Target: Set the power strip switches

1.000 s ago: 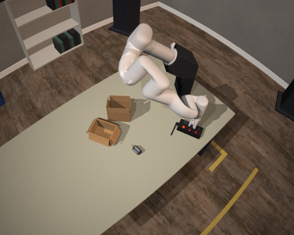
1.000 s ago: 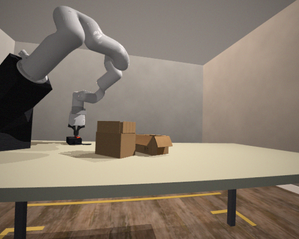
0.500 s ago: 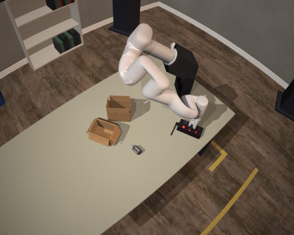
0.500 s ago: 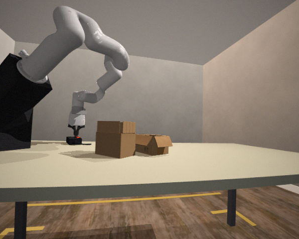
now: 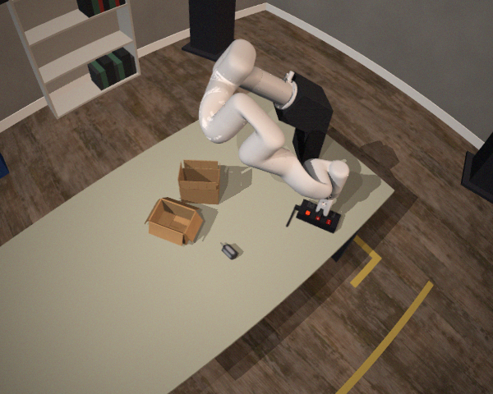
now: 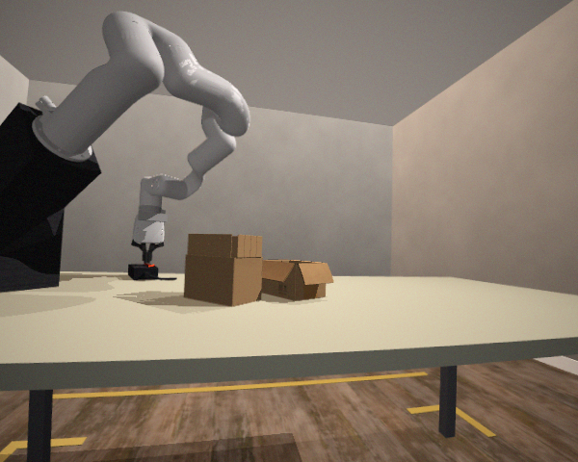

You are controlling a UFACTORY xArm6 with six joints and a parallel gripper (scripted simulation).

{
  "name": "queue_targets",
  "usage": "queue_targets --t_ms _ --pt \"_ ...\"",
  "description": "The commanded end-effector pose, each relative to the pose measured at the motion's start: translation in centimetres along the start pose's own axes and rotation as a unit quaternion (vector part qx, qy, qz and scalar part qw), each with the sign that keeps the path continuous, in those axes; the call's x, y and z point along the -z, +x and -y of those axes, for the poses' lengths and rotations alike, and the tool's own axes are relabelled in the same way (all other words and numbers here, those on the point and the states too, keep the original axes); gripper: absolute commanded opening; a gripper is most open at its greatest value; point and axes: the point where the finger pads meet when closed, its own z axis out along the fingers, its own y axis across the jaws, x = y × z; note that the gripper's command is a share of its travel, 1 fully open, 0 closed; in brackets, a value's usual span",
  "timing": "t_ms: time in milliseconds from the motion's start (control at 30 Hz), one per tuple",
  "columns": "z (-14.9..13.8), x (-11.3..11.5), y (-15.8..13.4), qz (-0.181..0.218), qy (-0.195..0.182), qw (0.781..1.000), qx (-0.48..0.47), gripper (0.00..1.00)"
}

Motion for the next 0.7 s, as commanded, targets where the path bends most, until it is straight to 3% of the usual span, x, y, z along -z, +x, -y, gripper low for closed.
queue_targets --t_ms 0,667 --pt "0.07 0.06 -0.07 0.001 0.001 1.0 0.0 0.0" --pt "0.07 -0.19 -0.07 0.001 0.001 1.0 0.0 0.0"
